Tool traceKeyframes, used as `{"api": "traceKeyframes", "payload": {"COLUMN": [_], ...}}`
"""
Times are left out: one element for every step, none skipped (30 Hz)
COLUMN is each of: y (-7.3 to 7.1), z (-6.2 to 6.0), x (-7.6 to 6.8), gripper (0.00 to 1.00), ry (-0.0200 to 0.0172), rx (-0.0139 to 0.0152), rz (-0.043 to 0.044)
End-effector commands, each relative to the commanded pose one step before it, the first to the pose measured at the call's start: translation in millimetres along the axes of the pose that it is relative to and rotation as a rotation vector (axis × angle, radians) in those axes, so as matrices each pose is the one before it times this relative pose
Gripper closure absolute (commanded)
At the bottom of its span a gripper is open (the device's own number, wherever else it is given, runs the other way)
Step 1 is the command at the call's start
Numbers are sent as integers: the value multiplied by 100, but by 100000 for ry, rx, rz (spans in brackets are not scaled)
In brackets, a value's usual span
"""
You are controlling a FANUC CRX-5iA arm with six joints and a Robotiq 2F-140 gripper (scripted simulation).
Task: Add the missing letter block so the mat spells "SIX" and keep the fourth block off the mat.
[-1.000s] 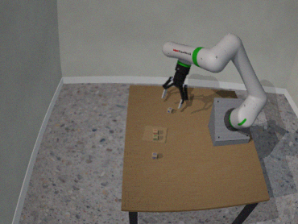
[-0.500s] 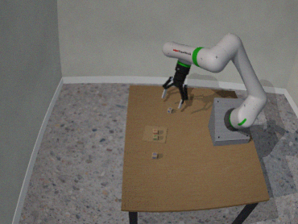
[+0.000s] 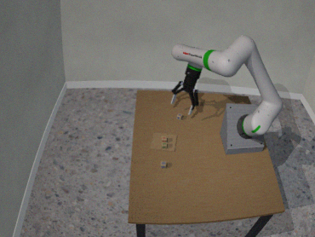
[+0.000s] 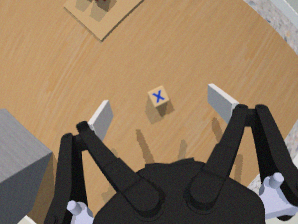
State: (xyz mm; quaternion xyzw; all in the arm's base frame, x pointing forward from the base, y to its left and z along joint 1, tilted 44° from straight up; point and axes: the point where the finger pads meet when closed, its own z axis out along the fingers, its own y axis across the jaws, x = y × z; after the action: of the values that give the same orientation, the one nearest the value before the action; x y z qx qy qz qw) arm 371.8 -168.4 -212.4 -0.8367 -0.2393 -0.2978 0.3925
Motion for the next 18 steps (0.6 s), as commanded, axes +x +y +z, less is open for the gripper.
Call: {"api": "traceKeyframes", "payload": {"y": [17,0,0,0,0,0,0,0,-10,-52,-77,-33,-4,3,16,28,39,53], "z": [-22,0,0,0,0,0,0,0,-60,-345,-747,-699,-295,-426,-511,-516,-517,-556], "x": [-3,0,0,0,0,0,0,0,20,119,259,232,91,130,153,149,144,149], "gripper": [0,0,0,0,0,0,0,0,0,0,0,0,0,0,0,0,0,0], "ry": [-17,0,0,0,0,0,0,0,-403,-2264,-4652,-4065,-1637,-2298,-2663,-2592,-2508,-2610], "rx": [-42,0,0,0,0,0,0,0,84,465,907,735,281,379,417,382,347,338], "rz": [-10,0,0,0,0,0,0,0,-350,-1969,-4044,-3530,-1421,-1992,-2306,-2241,-2165,-2249]}}
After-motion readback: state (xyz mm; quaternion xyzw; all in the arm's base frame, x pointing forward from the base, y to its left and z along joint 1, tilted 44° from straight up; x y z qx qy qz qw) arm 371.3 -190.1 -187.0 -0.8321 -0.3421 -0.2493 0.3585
